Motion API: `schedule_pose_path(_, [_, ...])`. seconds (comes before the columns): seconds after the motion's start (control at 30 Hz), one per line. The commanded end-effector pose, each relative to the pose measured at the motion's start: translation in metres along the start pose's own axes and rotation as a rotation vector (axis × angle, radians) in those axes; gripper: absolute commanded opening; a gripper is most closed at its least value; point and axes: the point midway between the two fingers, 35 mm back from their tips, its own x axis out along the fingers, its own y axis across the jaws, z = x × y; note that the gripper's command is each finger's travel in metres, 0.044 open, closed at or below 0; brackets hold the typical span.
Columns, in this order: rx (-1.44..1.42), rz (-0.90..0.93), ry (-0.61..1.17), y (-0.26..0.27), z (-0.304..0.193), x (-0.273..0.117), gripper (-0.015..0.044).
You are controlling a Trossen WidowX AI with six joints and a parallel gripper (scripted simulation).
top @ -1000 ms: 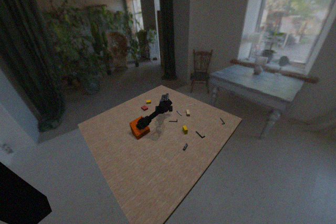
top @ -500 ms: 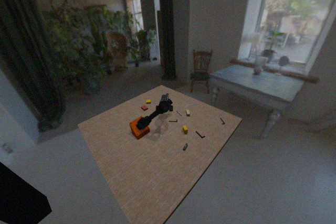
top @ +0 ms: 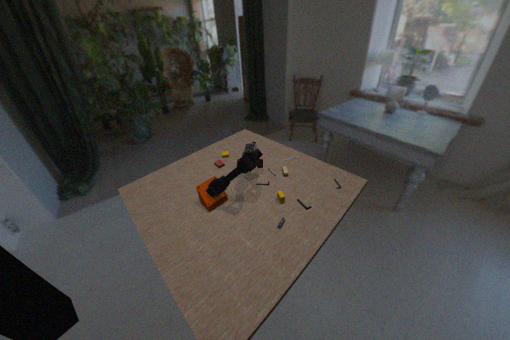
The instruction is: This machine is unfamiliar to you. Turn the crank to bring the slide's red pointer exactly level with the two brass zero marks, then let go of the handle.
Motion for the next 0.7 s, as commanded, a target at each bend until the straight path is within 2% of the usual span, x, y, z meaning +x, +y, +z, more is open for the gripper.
schedule_pose_path(0.0, [0.001,-0.008,-0.01,-0.003,0.006,-0.007,0.0])
schedule_pose_path(0.67, [0.002,-0.007,-0.011,0.008,0.023,-0.023,0.0])
